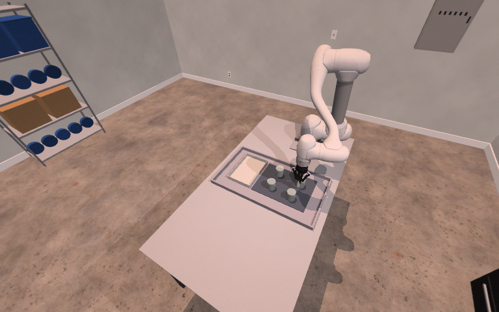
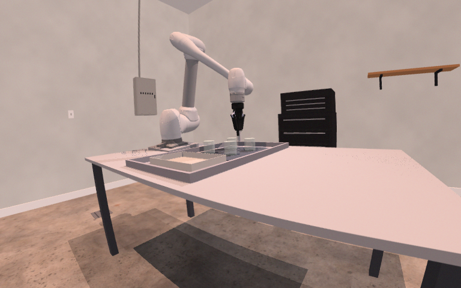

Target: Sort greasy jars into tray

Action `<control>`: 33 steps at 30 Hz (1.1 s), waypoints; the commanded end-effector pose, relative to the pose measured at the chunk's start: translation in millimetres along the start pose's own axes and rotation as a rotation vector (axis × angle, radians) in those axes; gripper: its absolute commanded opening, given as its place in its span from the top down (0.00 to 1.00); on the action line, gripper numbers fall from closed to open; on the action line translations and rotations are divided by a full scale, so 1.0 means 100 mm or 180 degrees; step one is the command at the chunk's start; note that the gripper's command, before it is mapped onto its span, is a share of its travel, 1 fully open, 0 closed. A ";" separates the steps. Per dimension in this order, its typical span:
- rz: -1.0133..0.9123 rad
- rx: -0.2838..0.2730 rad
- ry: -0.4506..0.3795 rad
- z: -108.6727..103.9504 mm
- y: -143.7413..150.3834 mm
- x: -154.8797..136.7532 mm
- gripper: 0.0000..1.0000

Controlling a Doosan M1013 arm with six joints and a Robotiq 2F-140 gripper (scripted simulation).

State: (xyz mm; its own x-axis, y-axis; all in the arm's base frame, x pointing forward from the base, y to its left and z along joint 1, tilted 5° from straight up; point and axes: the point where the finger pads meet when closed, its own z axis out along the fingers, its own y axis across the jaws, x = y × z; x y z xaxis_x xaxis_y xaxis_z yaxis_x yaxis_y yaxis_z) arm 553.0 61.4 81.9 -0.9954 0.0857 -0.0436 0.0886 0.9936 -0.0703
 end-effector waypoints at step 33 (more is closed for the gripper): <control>-0.0009 0.0003 -0.0021 -0.01 -0.01 -0.05 0.00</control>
State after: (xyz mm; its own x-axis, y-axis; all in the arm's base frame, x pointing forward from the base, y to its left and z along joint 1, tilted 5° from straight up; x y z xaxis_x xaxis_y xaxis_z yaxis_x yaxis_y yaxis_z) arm 553.0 61.4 81.9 -0.9954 0.0857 -0.0437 0.0886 0.9936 -0.0703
